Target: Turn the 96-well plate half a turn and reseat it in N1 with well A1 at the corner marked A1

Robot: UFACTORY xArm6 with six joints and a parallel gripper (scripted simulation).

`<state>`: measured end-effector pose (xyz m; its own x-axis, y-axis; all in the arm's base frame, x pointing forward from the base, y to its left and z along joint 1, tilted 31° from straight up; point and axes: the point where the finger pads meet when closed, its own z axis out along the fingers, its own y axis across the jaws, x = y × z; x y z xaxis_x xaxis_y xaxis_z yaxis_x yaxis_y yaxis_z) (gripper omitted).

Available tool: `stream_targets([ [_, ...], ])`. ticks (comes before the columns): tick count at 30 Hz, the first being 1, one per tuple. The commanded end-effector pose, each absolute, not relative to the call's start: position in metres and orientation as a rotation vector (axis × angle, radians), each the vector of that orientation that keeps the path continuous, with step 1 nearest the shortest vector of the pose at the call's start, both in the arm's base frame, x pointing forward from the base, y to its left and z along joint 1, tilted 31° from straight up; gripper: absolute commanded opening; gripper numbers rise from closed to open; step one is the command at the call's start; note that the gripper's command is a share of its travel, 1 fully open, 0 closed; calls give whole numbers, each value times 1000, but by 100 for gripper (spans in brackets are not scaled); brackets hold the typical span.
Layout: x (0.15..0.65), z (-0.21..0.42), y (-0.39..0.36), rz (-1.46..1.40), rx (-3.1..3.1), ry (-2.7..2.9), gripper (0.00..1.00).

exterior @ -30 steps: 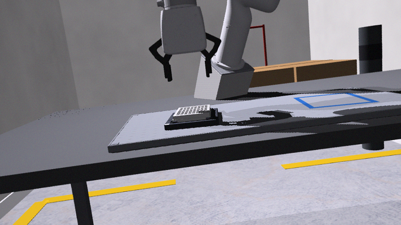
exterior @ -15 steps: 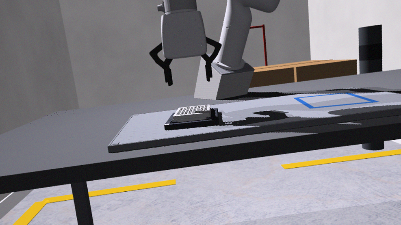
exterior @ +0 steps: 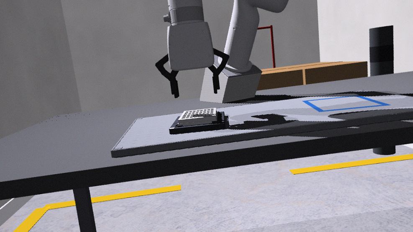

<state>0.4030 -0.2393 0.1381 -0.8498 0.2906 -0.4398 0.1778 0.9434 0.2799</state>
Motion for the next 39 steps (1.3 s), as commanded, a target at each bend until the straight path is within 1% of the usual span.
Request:
stream_targets([
  [1,408,133,-239,312,334,2603,100],
  [15,417,116,-236,312,334,2603,100],
  [39,421,110,-235,312,334,2603,100],
])
